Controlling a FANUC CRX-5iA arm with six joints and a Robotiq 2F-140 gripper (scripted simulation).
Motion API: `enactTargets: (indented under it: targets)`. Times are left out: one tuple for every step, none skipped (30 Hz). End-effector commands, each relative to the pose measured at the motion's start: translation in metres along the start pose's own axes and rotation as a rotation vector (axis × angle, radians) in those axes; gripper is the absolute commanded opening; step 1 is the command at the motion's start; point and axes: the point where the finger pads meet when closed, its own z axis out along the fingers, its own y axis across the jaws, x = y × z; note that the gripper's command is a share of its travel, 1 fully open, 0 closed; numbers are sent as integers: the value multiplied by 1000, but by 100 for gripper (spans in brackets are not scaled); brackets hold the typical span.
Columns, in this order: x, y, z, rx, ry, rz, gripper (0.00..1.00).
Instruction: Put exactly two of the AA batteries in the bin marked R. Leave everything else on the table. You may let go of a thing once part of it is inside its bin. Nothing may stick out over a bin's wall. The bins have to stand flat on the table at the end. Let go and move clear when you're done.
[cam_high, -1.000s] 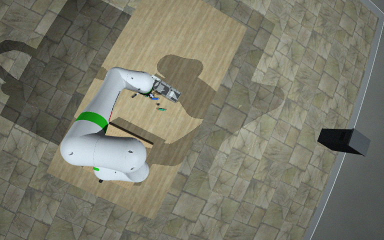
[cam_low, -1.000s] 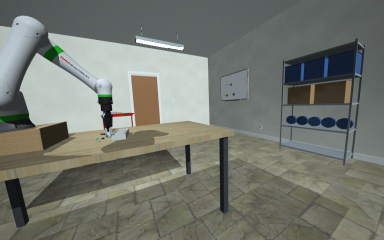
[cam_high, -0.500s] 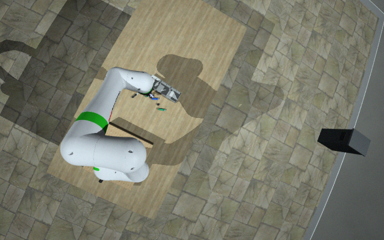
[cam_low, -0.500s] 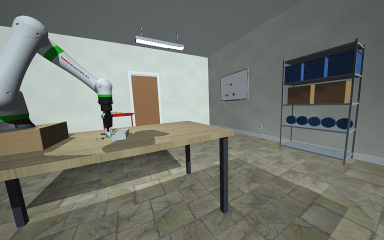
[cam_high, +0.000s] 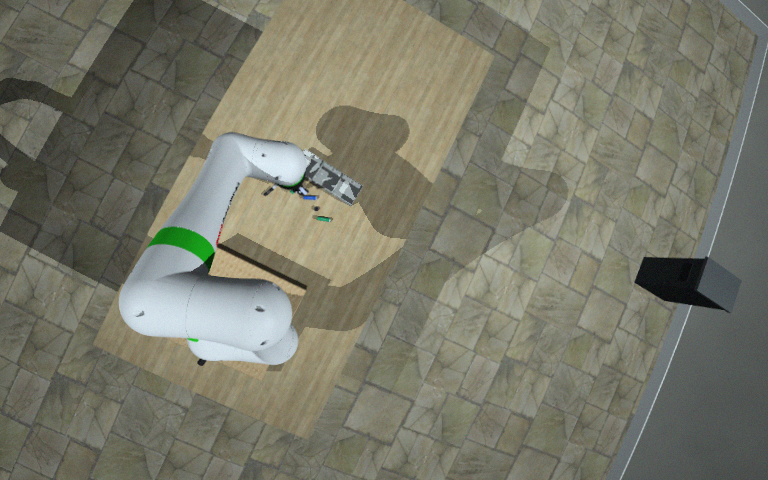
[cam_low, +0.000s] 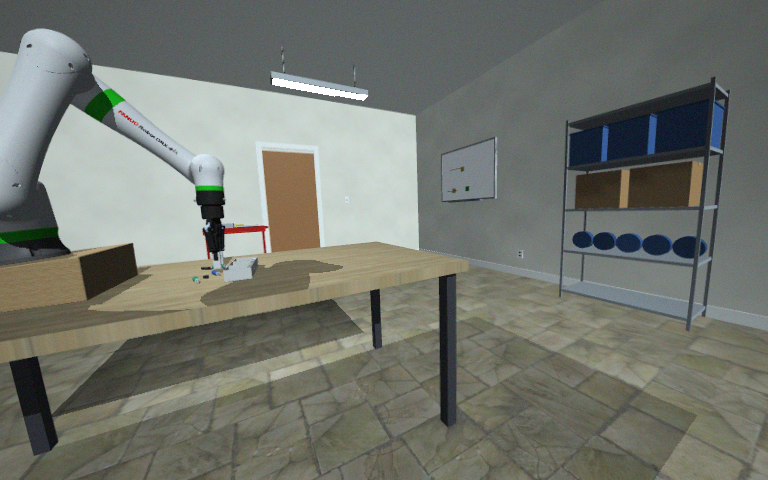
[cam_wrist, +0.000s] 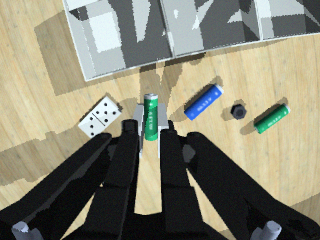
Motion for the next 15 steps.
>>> enactTargets:
  targets:
    - [0, 0, -14, 0, 0, 0, 5]
    - [0, 0, -17, 0, 0, 0, 5]
    - [0, 0, -21, 0, 0, 0, 5]
    - [0, 0, -24, 0, 0, 0, 5]
    - [0, 0, -24, 0, 0, 0, 5]
    - [0, 0, -24, 0, 0, 0, 5]
    - [0, 0, -27, 0, 0, 0, 5]
    - [0, 0, -31, 0, 0, 0, 5]
    - [0, 0, -34, 0, 0, 0, 5]
    - [0, 0, -37, 0, 0, 0, 5]
    - [0, 0, -41, 0, 0, 0, 5]
    - [0, 0, -44, 0, 0, 0, 5]
    - [0, 0, -47, 0, 0, 0, 5]
    - [0, 0, -47, 0, 0, 0, 5]
    - [0, 0, -47, 0, 0, 0, 5]
